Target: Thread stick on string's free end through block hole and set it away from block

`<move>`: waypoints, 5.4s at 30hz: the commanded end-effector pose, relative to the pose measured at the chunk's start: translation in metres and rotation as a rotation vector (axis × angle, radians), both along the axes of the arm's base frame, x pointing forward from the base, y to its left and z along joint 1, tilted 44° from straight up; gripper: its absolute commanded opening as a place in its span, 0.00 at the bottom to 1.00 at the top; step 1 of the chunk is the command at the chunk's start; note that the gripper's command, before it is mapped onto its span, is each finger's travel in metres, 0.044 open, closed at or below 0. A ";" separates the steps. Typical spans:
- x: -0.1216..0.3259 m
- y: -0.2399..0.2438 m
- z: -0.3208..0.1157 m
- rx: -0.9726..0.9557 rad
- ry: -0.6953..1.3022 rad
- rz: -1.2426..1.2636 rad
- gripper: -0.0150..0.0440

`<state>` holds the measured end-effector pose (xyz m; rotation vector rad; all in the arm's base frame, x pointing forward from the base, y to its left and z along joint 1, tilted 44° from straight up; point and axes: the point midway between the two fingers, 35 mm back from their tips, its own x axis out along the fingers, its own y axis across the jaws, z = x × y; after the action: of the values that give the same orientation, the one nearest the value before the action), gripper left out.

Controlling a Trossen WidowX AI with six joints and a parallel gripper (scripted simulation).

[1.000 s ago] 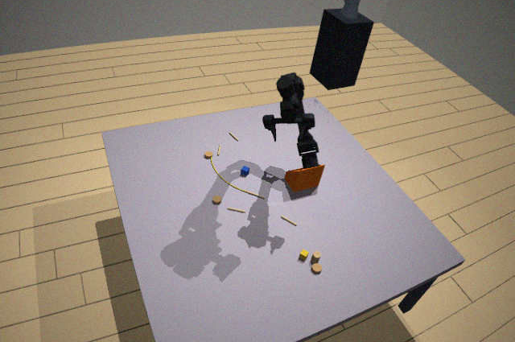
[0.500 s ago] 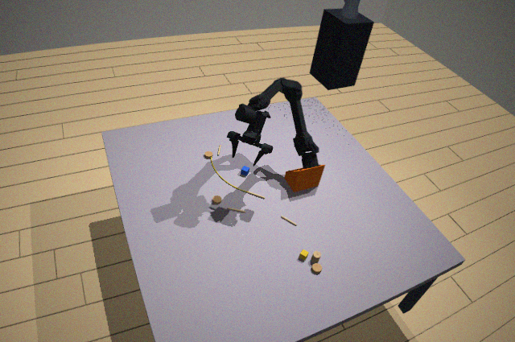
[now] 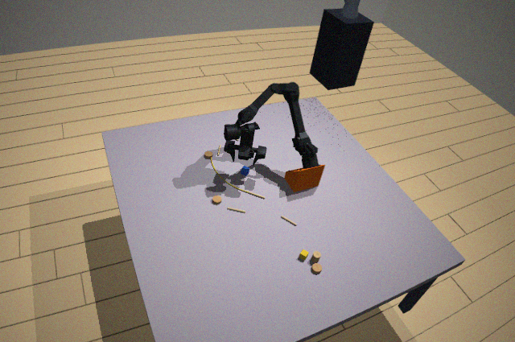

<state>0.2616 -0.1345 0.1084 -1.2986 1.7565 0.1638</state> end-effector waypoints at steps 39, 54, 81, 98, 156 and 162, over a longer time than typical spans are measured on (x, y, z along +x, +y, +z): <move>-0.003 -0.001 -0.002 -0.007 0.028 0.008 0.25; -0.003 -0.001 -0.002 -0.007 0.028 0.008 0.30; -0.003 -0.001 -0.002 -0.007 0.028 0.008 0.25; 0.025 0.095 -0.097 0.039 0.959 0.980 0.79; 0.025 0.065 -0.128 0.039 0.959 0.980 0.46; 0.024 0.058 -0.135 0.038 0.960 0.979 0.46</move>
<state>0.2882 -0.0728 -0.0226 -2.1489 1.5939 1.5572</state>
